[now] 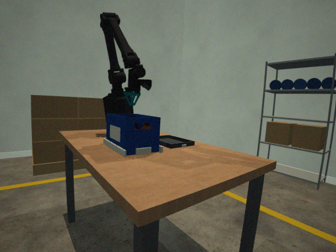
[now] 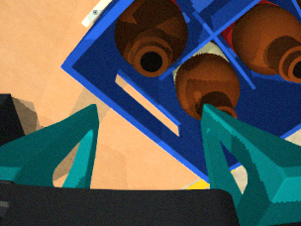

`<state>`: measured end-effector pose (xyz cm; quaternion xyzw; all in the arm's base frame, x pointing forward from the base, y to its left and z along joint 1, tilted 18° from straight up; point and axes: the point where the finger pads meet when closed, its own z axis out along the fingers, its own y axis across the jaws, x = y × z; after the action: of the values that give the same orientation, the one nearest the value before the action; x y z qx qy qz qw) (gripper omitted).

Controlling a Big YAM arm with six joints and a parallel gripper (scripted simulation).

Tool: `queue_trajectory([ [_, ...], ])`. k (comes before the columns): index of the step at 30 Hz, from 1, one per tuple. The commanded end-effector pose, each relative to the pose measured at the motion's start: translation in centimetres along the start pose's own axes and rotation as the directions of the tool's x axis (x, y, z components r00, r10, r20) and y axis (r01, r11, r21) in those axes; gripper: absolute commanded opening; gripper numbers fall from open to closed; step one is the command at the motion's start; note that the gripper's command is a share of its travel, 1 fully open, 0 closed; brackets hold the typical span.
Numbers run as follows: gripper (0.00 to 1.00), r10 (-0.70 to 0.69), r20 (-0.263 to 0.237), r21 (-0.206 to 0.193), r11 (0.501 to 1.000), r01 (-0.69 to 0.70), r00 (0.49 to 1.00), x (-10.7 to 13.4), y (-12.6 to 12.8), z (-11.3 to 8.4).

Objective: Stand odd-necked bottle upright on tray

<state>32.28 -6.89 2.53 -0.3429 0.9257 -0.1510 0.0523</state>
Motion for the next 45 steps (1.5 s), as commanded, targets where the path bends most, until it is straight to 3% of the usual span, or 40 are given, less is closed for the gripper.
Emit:
queue_trajectory([
  [1, 0.61, 0.034, 0.025, 0.028, 0.999, -0.035, 0.999, -1.2, -1.3, -0.6],
  [29, 0.61, 0.031, 0.025, 0.028, 0.999, -0.032, 0.999, -1.2, -1.2, -0.6],
  [45, 0.61, 0.027, 0.0, 0.004, 1.0, -0.027, 1.0, 0.0, -0.4, 1.0],
])
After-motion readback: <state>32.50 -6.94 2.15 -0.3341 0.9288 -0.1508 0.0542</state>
